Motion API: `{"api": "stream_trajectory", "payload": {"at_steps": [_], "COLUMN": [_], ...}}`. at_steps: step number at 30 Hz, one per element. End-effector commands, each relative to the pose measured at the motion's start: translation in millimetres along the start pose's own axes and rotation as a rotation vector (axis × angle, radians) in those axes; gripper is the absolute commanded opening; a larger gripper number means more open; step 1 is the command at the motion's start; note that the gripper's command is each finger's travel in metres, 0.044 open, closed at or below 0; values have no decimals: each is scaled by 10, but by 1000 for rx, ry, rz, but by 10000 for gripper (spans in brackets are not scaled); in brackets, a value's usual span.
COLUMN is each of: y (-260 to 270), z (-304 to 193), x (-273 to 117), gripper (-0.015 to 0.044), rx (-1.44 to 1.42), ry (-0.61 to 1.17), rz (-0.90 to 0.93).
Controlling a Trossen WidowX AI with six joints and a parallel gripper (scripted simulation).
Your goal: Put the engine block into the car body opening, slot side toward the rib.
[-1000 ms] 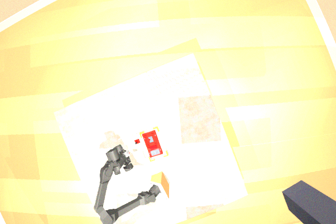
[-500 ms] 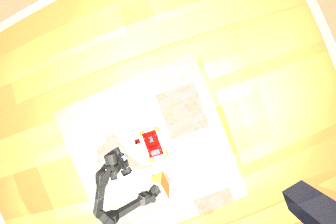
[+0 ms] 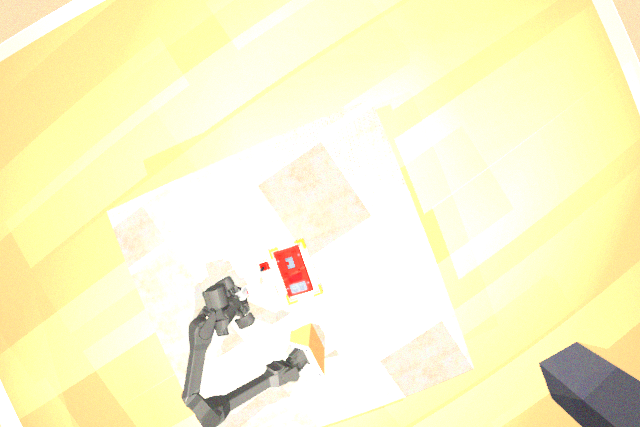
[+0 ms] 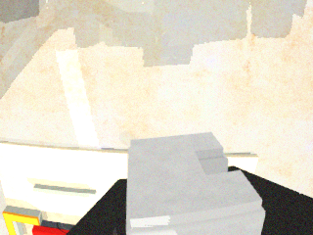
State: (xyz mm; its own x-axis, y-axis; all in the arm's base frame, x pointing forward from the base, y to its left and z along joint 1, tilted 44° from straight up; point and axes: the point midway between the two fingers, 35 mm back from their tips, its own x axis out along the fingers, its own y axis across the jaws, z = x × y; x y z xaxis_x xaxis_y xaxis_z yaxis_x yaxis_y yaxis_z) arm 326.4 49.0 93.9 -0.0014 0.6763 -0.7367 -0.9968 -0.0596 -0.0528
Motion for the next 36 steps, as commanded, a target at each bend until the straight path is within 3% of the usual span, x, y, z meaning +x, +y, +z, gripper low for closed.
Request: {"api": "stream_trajectory", "payload": {"at_steps": [1, 23, 36], "y": [6, 8, 20], "z": [16, 234, 246], "x": [-9, 71, 348], "gripper": [0, 0, 0], "rx": [-2, 0, -1], "ry": [27, 688, 709], "rz": [-3, -1, -6]}}
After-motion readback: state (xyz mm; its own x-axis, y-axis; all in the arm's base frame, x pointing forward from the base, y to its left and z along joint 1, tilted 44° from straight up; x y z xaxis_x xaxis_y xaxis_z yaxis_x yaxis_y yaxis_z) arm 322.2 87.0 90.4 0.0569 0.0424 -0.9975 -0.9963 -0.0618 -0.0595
